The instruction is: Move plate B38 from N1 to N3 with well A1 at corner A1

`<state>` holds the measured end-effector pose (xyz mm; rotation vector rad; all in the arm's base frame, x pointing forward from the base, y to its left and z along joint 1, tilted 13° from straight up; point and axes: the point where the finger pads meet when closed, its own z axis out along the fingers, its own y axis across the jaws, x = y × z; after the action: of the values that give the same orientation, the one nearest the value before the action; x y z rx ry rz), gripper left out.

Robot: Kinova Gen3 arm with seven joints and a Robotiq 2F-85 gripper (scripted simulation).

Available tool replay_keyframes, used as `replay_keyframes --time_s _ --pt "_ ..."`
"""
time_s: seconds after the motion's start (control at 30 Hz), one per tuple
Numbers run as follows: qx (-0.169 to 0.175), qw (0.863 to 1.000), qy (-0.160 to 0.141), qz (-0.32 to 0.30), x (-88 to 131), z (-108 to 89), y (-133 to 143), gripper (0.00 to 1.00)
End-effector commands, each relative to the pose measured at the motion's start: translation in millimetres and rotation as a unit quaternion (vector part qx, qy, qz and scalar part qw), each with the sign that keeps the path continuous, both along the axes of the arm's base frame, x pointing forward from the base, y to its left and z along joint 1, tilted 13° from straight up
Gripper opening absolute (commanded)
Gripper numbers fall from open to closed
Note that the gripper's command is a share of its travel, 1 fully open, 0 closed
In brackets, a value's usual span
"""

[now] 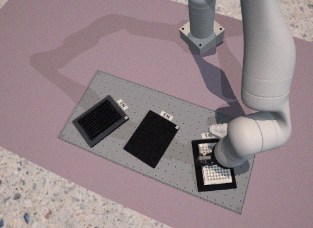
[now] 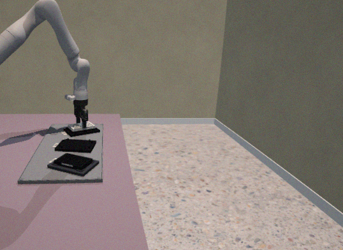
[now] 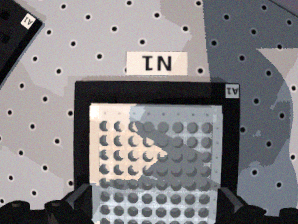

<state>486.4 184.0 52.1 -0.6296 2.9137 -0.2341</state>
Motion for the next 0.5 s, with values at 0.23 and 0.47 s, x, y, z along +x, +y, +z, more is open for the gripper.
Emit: replay_keyframes --time_s 0.23,0.47 --pt "0.001 1.0 -0.002 -0.002 0 9.5 3 0.0" --pt "0.001 1.0 -0.002 -0.002 -1 18.8 4 0.0"
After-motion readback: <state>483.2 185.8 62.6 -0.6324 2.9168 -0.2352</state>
